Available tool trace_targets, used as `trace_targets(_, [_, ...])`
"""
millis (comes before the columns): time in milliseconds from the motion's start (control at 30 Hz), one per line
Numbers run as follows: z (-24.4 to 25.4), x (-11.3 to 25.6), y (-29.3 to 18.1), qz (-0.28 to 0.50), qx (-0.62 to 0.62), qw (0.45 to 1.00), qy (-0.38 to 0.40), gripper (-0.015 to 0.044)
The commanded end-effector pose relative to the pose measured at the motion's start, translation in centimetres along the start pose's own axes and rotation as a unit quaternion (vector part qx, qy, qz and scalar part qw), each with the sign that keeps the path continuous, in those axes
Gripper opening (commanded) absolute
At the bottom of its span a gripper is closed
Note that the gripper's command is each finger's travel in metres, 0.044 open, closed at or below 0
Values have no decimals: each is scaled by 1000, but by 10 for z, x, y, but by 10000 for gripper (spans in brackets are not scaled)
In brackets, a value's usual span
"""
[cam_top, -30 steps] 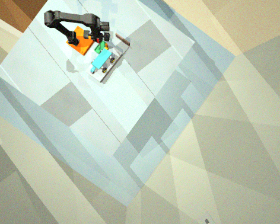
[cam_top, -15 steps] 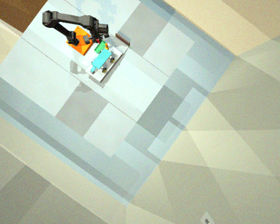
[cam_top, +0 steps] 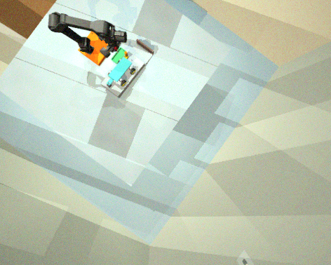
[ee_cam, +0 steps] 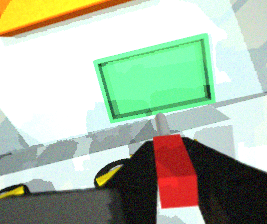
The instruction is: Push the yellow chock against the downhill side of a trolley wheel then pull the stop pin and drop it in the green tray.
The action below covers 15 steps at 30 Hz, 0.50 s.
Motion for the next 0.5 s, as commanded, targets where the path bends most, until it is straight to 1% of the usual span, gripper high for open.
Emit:
trace_targets(0, [0,0,0,-3,45,999,-11,0])
trace_targets(233, [1,-2,2,-4,48,999,-11,0])
trace_targets(467, [4,-20,13,-4,48,999,-10,0])
Point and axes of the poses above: the point midway between the two fingers, 35 mm back from their tips, its own x axis back along the fingers, its own z axis across the jaws, y = z × x, the point moved 1 cm from there along x, back along the fingers, and after that the axes turned 11 degrees about -x, right-handed, at the moved point
